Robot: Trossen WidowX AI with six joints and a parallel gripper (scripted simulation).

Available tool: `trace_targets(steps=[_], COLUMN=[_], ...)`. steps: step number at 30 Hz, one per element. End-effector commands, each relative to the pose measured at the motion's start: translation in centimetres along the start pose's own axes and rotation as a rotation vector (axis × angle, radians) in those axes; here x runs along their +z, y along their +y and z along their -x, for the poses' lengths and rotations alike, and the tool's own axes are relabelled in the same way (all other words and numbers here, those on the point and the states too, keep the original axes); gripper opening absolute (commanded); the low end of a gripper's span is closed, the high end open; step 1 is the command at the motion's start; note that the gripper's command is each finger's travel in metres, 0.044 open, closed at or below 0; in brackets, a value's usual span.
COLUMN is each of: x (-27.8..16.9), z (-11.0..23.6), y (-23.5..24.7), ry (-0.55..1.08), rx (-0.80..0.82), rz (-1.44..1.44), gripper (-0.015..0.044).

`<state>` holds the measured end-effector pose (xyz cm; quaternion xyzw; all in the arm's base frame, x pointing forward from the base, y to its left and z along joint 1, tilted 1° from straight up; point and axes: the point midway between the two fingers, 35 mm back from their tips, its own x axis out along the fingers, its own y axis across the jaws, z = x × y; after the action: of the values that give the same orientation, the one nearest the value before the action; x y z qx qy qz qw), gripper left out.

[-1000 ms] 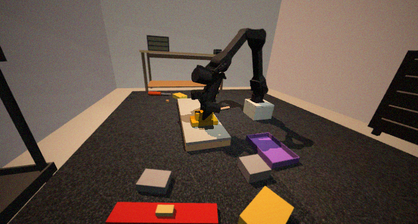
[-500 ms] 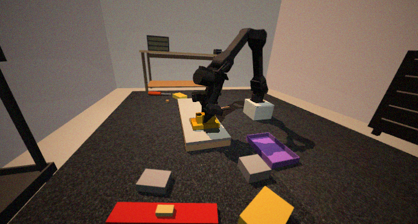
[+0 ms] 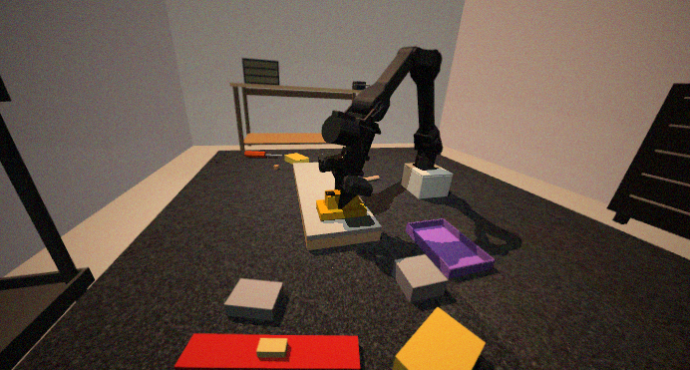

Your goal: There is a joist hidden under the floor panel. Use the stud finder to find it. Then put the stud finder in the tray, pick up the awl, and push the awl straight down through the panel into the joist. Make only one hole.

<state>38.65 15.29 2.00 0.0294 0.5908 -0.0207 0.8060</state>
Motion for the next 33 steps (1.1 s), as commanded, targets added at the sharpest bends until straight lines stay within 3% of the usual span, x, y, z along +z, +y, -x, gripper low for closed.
trace_targets(steps=[1,21,33], x=[-0.1,-0.1,-0.1], z=[0.0,0.0,0.0], y=[1.1,2.4,0.3], ry=[0.003,0.003,0.003], rx=[0.009,0.01,0.008], rz=[0.0,0.0,0.0], gripper=[0.0,0.0,0.0])
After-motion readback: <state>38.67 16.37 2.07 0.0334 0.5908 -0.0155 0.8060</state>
